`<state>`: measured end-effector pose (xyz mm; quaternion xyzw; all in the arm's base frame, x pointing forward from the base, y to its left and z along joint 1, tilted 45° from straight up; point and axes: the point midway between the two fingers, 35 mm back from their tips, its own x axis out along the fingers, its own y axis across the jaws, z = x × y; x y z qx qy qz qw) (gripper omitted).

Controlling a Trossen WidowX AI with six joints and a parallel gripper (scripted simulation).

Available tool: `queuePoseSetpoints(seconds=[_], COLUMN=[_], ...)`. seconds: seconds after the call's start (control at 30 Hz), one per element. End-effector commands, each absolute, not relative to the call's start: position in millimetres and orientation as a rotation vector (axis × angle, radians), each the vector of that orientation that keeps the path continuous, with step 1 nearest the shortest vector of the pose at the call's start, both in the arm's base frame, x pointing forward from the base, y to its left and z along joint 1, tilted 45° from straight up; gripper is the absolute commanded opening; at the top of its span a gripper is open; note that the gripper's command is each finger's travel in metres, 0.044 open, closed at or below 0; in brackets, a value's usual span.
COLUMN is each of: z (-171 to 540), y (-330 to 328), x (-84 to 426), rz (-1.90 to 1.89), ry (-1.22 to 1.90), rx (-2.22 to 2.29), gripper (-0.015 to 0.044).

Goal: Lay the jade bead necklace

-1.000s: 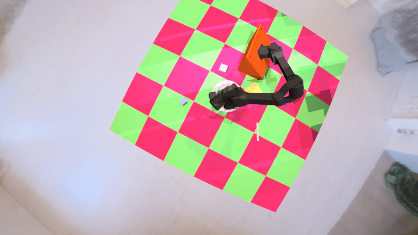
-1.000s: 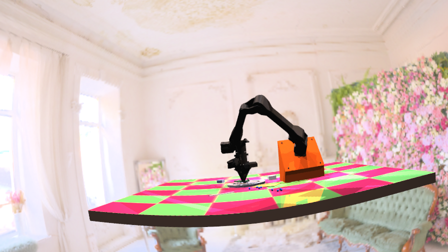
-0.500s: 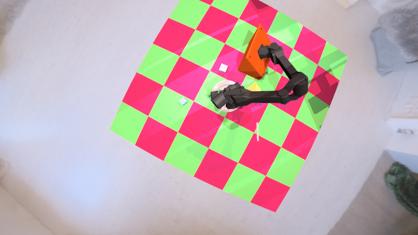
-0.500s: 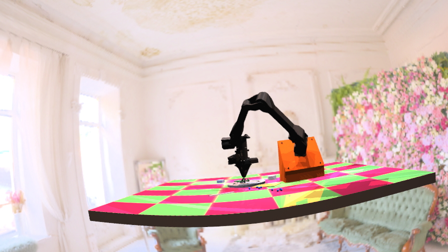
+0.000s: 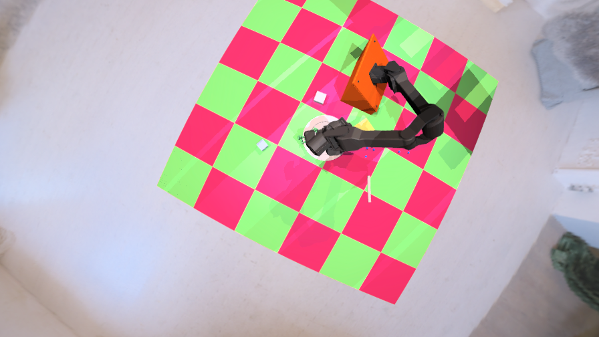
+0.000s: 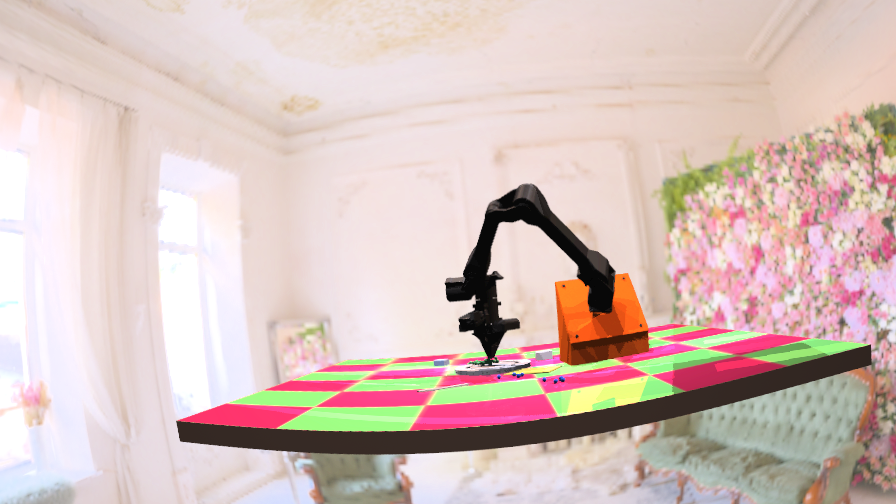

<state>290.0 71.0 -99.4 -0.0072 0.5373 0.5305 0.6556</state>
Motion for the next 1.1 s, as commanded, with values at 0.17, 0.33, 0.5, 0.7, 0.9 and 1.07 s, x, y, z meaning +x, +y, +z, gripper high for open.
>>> queuePoseSetpoints(seconds=[0.17,0.33,0.5,0.7,0.9,1.07], z=[-109.3,-109.3,-109.3,-109.3,-109.3,-109.3], y=[81.1,81.1,81.1,81.1,81.1,81.1], x=[284.0,284.0,284.0,284.0,284.0,284.0], rz=[1.205,1.205,1.205,1.205,1.205,1.205], ry=[1.225,1.225,1.225,1.225,1.225,1.225], rx=[-0.002,-0.002,-0.002,-0.002,-0.002,-0.002], gripper=[0.0,0.0,0.0,0.0,0.0,0.0])
